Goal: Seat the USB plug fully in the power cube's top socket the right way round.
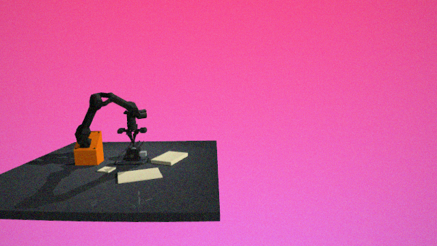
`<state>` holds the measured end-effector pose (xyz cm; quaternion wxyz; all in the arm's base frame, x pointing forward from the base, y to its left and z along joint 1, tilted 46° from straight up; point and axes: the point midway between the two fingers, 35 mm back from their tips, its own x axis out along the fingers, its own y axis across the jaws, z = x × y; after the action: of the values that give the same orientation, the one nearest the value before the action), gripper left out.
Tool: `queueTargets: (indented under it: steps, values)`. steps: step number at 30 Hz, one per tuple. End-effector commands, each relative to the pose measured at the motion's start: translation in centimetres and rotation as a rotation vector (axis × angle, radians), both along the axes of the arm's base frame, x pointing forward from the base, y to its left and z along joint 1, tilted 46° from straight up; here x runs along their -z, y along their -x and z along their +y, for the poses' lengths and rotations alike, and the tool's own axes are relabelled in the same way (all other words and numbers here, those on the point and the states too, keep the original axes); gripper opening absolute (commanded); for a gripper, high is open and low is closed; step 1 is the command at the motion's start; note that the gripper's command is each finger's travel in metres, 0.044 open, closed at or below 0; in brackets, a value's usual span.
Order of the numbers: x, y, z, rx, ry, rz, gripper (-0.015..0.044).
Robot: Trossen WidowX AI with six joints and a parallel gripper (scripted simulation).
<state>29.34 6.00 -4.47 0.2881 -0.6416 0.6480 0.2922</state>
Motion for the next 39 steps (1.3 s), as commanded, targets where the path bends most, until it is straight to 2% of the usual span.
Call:
queueTargets:
  steps: [1,39]
  values:
    - [0.09,0.03,-0.1,-0.003,0.003,0.002,0.0]
    - [0.41,0.04,-0.43,-0.003,0.003,0.002,0.0]
